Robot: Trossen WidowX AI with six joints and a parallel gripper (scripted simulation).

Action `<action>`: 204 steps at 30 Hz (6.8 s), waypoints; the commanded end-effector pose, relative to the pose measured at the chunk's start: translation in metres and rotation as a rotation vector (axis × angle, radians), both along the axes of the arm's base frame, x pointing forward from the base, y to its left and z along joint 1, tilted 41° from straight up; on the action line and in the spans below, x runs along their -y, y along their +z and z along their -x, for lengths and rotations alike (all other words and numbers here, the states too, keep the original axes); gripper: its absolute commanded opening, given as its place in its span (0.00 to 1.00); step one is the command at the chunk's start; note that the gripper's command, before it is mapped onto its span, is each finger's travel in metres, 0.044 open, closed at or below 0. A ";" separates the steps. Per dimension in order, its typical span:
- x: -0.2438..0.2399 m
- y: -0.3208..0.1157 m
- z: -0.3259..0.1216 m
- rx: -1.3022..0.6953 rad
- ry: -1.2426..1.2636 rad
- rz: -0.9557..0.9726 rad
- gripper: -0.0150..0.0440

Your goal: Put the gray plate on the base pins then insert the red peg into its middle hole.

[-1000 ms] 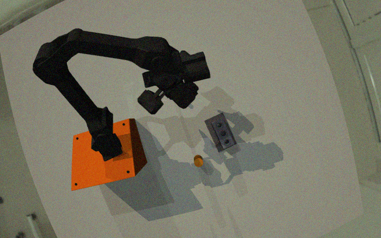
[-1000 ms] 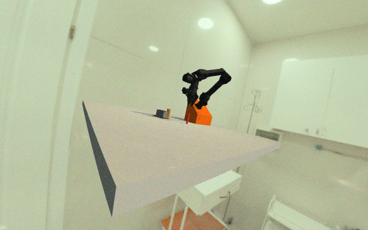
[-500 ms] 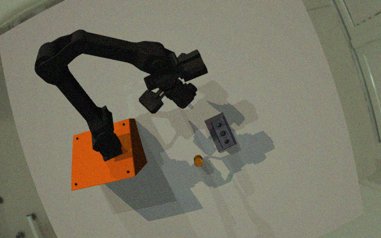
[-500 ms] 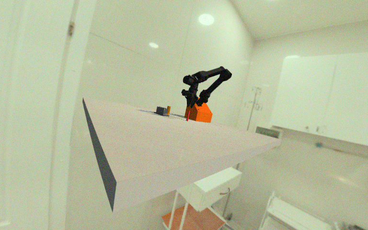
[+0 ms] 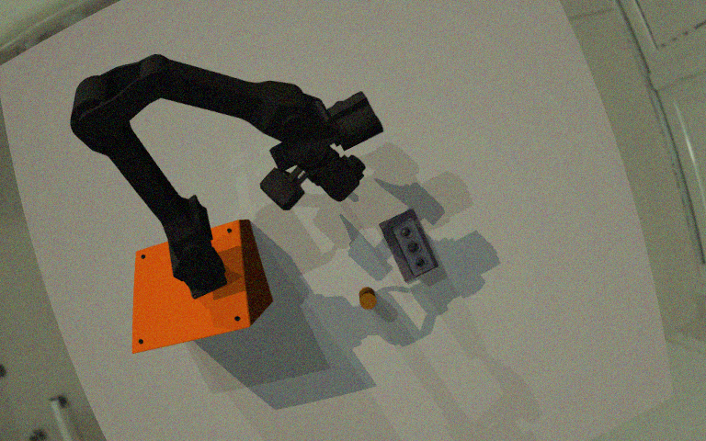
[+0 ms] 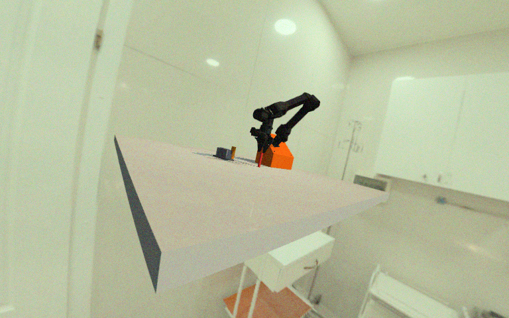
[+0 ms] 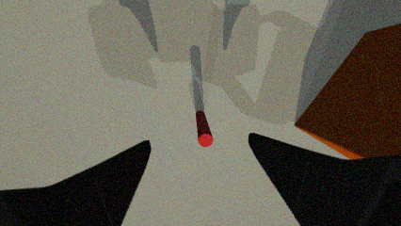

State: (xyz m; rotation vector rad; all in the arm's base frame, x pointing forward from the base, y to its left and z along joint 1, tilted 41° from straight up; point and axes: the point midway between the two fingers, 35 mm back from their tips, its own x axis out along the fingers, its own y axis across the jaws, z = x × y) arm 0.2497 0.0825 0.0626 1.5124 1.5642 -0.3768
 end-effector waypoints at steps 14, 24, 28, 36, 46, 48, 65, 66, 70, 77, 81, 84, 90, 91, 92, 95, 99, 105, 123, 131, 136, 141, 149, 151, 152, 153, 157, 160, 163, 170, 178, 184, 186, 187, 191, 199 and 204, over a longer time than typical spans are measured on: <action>-0.018 -0.024 -0.001 -0.014 -0.004 0.000 1.00; -0.027 -0.033 -0.001 -0.014 -0.005 -0.002 1.00; -0.027 -0.033 -0.001 -0.014 -0.005 -0.002 0.82; -0.027 -0.033 -0.001 -0.014 -0.005 -0.002 0.47; -0.027 -0.033 -0.001 -0.014 -0.005 -0.002 0.25; -0.027 -0.033 -0.001 -0.014 -0.005 -0.002 0.25; 0.006 -0.004 -0.001 -0.015 -0.004 0.010 0.25; 0.008 -0.002 -0.001 -0.015 -0.004 0.011 0.25; 0.017 0.007 0.000 -0.016 -0.004 0.012 0.25; 0.033 0.023 0.004 -0.016 -0.004 0.010 0.25; 0.030 0.013 0.002 -0.031 -0.007 0.012 0.25; 0.035 0.011 -0.004 -0.030 -0.007 0.015 0.25; 0.046 0.007 -0.015 -0.029 -0.008 0.018 0.25; 0.048 0.006 -0.017 -0.029 -0.008 0.019 0.25; 0.050 0.005 -0.019 -0.029 -0.008 0.019 0.25; 0.056 0.002 -0.025 -0.028 -0.008 0.020 0.25; 0.064 -0.002 -0.032 -0.027 -0.008 0.022 0.25; 0.077 -0.009 -0.042 -0.026 -0.008 0.024 0.25; 0.117 -0.035 -0.066 -0.017 -0.004 0.028 0.25; 0.135 -0.048 -0.074 -0.013 -0.001 0.029 0.25; 0.147 -0.058 -0.078 -0.012 -0.002 0.026 0.25; 0.159 -0.068 -0.082 -0.011 -0.003 0.023 0.25; 0.178 -0.086 -0.085 -0.009 -0.004 0.018 0.25; 0.182 -0.090 -0.085 -0.008 -0.005 0.016 0.25; 0.185 -0.093 -0.085 -0.008 -0.005 0.015 0.25; 0.186 -0.094 -0.085 -0.008 -0.005 0.015 0.25; 0.188 -0.096 -0.086 -0.007 -0.005 0.014 0.25; 0.189 -0.096 -0.087 -0.007 -0.005 0.014 0.25; 0.189 -0.096 -0.087 -0.007 -0.005 0.014 0.25; 0.189 -0.096 -0.087 -0.007 -0.005 0.014 0.25; 0.189 -0.096 -0.087 -0.007 -0.005 0.014 0.25; 0.189 -0.097 -0.085 -0.008 -0.005 0.014 0.25; 0.189 -0.097 -0.085 -0.008 -0.005 0.014 0.25; 0.189 -0.097 -0.085 -0.008 -0.005 0.014 0.25; 0.189 -0.097 -0.085 -0.008 -0.005 0.014 0.25; 0.189 -0.097 -0.085 -0.008 -0.005 0.014 0.25; 0.189 -0.097 -0.085 -0.008 -0.005 0.014 0.25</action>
